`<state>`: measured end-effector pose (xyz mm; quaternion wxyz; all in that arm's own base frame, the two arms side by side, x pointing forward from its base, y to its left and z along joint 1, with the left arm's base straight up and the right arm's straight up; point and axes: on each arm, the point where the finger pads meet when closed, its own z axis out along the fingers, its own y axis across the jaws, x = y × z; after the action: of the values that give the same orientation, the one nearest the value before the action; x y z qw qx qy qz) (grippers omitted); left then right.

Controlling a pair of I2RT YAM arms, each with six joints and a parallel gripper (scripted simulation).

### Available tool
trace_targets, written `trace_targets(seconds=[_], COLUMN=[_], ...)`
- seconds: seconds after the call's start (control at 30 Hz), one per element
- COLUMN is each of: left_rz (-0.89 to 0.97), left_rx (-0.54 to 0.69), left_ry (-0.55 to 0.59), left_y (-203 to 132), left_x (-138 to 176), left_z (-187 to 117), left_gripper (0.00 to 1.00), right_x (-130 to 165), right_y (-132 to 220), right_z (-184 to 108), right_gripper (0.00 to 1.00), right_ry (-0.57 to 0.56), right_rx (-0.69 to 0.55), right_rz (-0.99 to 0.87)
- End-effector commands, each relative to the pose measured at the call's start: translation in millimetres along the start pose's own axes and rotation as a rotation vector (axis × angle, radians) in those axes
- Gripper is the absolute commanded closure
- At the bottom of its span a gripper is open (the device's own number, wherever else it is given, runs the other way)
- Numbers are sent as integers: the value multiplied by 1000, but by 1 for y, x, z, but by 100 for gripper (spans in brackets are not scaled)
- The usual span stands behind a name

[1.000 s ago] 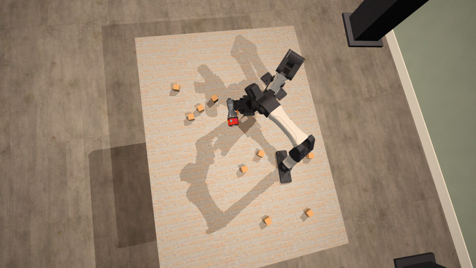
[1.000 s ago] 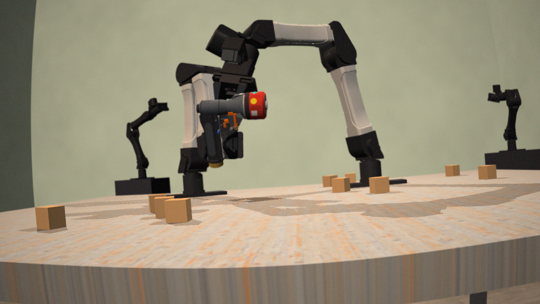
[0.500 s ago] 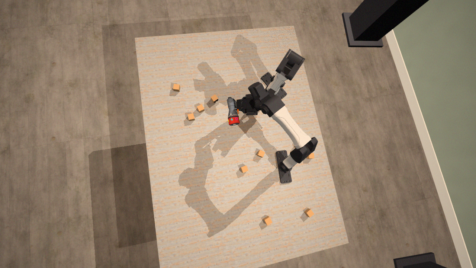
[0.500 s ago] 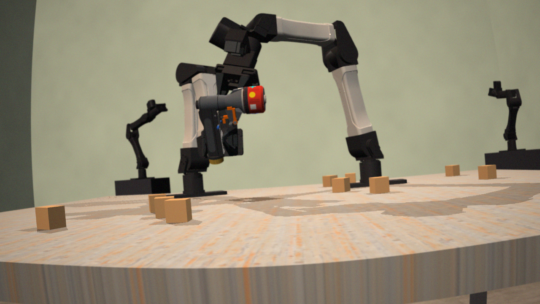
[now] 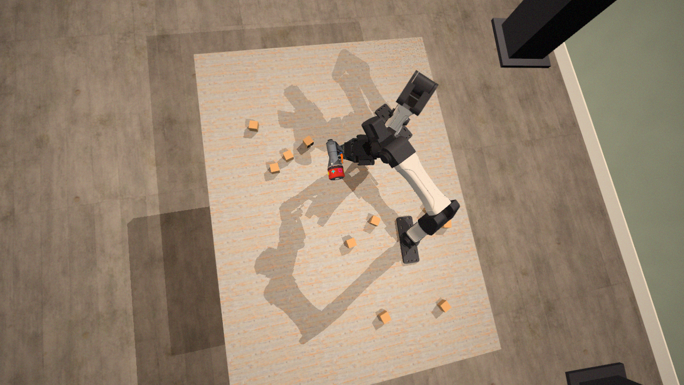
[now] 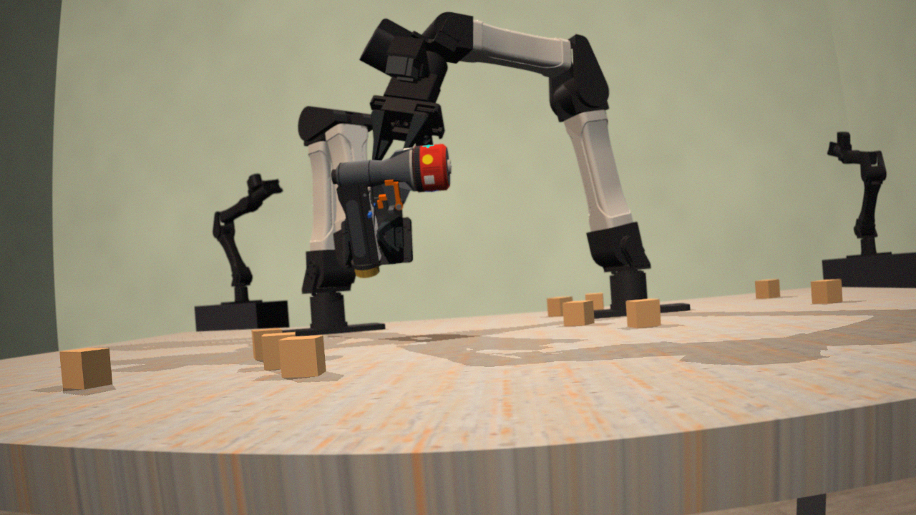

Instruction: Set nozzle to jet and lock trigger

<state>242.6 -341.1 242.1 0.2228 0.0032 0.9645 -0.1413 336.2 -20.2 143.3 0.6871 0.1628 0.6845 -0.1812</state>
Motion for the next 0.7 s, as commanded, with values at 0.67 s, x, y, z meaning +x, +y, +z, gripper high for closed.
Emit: trace_targets(seconds=[0.67], left_rz=[-10], left_rx=[39], left_ry=[-29], left_y=[-5], left_x=[-4], left_z=[-53], left_gripper=[63], right_x=[-41], right_y=[4], right_z=[6], right_gripper=[64], right_ry=[-120], right_rx=[5], right_rz=[135])
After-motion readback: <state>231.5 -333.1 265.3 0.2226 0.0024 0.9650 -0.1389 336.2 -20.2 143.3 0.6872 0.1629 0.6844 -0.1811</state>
